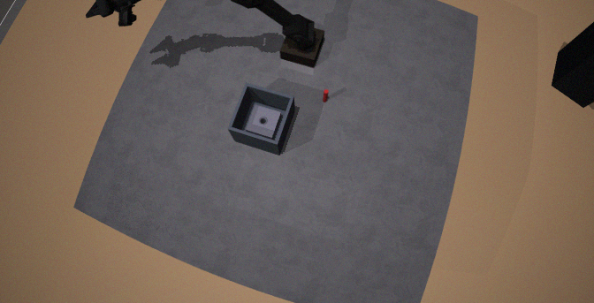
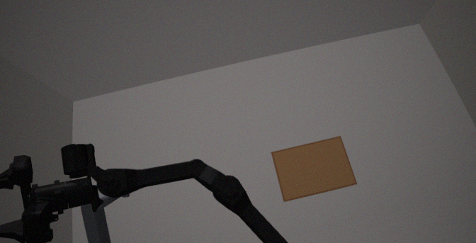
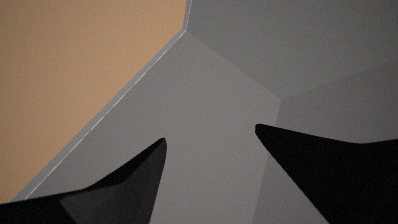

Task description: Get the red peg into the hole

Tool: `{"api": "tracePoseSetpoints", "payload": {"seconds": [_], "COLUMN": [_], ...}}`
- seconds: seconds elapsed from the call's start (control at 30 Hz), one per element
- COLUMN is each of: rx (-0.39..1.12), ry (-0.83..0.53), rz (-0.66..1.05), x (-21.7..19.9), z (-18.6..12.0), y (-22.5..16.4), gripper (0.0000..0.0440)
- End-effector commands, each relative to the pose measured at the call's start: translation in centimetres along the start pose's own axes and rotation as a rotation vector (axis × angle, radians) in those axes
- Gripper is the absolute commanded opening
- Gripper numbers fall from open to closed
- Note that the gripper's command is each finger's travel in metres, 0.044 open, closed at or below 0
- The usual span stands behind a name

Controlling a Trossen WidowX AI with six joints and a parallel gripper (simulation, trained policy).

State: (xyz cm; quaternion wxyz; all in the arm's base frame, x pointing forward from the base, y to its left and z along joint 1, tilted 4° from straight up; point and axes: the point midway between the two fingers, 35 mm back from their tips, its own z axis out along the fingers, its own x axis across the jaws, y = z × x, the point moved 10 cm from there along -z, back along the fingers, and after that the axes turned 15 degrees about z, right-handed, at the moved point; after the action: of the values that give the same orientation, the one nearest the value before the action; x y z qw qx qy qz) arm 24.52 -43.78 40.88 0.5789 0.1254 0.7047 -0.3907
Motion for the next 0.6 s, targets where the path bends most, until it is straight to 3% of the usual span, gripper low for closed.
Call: {"api": "tracePoseSetpoints", "payload": {"seconds": [0.0,0.57], "rx": [-0.023,-0.139], "ry": [0.013,0.100], "rz": [0.143,0.712], "x": [-1.3,-5.9], "z": [-0.5,-3.4], "y": [2.0,10.0], "gripper": [0.0437,0.0436]}}
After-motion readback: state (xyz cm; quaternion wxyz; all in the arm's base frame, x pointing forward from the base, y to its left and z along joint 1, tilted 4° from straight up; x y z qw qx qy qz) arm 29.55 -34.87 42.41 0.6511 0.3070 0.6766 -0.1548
